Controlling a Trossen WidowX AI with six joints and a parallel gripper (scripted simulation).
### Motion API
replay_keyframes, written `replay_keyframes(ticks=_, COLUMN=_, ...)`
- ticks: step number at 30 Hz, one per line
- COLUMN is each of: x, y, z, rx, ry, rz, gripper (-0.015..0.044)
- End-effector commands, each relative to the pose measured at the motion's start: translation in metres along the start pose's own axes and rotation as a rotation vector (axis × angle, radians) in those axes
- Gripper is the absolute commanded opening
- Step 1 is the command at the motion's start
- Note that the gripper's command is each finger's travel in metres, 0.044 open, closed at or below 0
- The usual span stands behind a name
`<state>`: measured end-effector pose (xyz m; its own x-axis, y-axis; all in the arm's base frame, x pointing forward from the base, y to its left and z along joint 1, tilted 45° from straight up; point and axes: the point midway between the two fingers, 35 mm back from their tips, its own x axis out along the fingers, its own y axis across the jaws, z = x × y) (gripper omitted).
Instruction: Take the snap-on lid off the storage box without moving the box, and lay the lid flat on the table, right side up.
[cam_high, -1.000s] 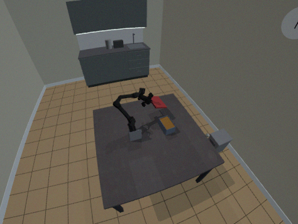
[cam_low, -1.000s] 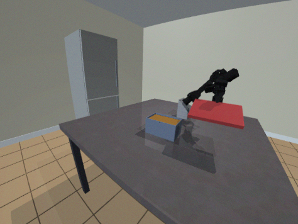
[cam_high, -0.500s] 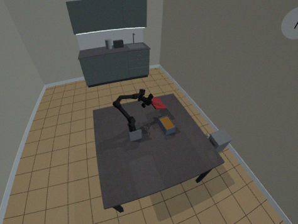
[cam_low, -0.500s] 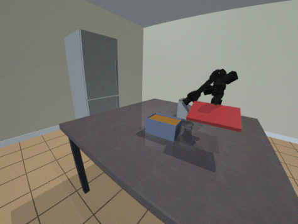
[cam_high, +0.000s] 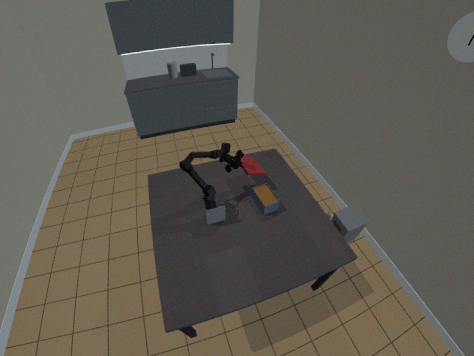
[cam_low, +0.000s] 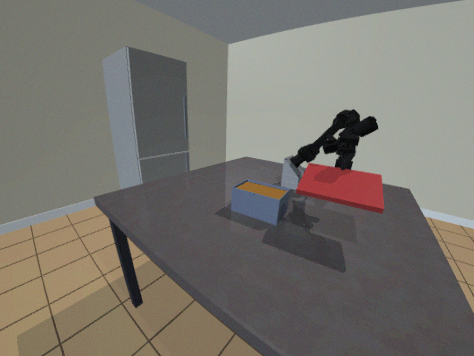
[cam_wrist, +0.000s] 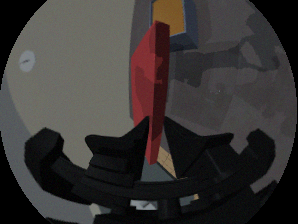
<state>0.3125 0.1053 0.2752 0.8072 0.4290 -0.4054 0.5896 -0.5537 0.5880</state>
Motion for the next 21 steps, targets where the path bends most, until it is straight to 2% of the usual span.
replay_keyframes(ticks=1, x=0.002, y=0.0, z=0.0, rx=0.004, ry=-0.003, rz=0.012, gripper=0.0)
replay_keyframes(ticks=21, x=0.012, y=-0.012, z=0.0, rx=0.005, ry=-0.002, rz=0.012, gripper=0.0)
